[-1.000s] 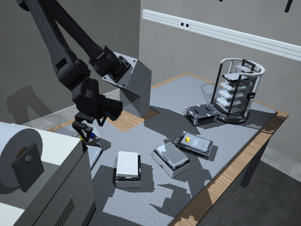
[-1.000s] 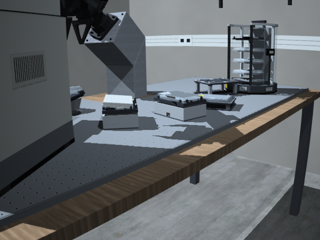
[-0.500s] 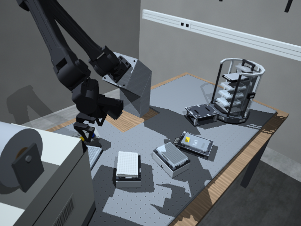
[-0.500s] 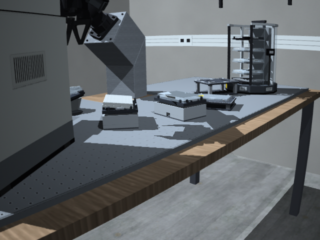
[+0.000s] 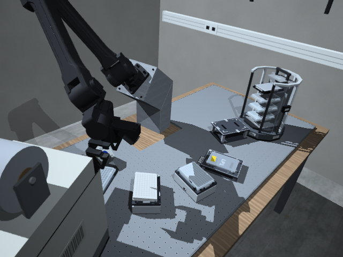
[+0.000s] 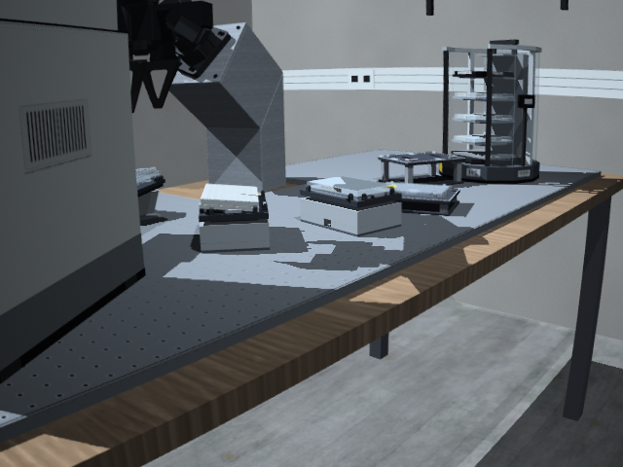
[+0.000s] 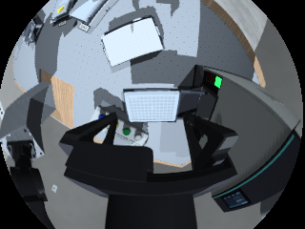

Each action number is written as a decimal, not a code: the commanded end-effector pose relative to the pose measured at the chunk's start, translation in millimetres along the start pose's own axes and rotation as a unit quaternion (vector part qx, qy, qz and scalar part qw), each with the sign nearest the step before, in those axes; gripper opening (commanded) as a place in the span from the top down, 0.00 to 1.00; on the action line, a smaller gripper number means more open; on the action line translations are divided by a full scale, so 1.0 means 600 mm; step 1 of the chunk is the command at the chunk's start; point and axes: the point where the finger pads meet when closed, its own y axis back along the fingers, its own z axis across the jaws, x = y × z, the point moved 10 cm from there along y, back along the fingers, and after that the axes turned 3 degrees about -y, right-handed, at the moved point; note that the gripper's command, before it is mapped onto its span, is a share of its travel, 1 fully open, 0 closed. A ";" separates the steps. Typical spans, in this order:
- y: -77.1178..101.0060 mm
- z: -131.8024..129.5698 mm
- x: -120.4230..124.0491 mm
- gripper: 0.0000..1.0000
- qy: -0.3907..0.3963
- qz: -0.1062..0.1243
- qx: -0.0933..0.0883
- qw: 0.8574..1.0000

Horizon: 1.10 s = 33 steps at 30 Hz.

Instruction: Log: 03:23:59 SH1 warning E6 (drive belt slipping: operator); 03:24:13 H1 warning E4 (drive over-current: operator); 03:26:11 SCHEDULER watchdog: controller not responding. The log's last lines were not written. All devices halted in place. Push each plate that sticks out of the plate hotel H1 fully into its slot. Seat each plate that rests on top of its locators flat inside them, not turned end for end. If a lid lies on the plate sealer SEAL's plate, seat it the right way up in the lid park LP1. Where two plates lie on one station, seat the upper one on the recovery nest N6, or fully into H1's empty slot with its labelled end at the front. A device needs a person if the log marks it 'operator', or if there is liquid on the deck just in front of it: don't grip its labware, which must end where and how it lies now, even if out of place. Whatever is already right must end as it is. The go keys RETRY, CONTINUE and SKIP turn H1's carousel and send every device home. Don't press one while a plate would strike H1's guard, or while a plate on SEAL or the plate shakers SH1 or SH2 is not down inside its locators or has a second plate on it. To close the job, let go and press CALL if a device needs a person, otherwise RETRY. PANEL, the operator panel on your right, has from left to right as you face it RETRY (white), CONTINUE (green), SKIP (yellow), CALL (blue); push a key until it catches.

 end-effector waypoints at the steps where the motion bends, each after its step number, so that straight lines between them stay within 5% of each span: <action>1: -0.022 -0.004 -0.001 0.00 0.007 0.003 0.002 1.000; 6: -0.035 -0.004 -0.001 0.00 0.007 0.003 0.002 1.000; 7: -0.029 -0.031 -0.001 0.00 -0.004 -0.002 0.016 1.000; 33: -0.029 -0.017 -0.001 0.00 -0.001 -0.004 0.012 1.000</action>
